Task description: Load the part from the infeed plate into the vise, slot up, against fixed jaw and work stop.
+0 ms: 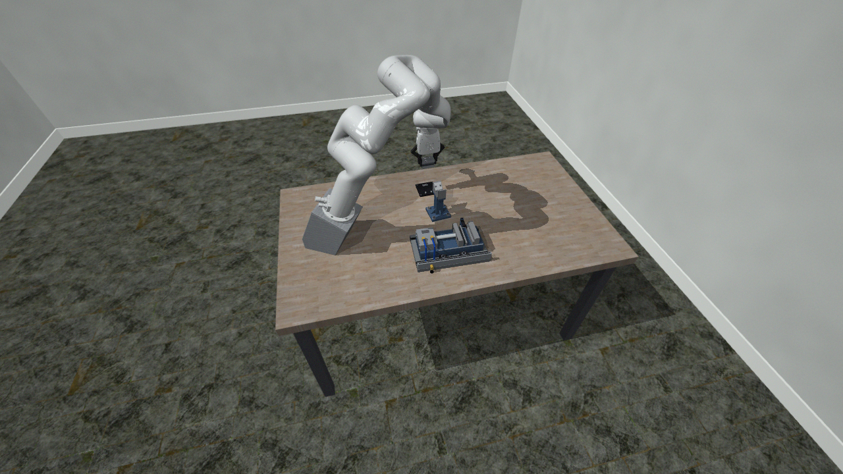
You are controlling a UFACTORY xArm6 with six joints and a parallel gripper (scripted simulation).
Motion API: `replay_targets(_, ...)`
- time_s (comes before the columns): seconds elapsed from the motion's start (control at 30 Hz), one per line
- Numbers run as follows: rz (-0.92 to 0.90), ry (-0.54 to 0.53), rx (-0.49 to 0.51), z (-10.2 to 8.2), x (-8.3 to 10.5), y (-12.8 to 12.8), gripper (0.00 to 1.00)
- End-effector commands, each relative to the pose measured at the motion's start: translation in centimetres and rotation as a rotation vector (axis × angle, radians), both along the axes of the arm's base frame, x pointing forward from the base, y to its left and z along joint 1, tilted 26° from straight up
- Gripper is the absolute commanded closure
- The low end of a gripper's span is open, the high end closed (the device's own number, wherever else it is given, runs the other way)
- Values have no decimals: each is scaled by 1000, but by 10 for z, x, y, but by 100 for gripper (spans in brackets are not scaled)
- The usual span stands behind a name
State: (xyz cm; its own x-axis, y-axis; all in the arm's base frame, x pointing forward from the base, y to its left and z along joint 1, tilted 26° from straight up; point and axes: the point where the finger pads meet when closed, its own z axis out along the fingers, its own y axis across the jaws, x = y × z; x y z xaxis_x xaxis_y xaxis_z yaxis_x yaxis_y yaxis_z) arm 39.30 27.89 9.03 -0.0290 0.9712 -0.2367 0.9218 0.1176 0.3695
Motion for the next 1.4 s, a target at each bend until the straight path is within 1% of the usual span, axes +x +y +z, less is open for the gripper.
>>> replay_targets(0.0, 1, -2, 2, 14, -5, 4, 100)
replay_targets(0.07, 1, -2, 2, 14, -5, 4, 100)
replay_targets(0.3, 1, -2, 2, 36, -15, 9, 100)
replay_targets(0.57, 1, -2, 2, 52, -22, 13, 100)
replay_targets(0.93, 1, -2, 2, 60, -25, 14, 100)
replay_targets(1.37, 1, -2, 2, 60, -25, 14, 100)
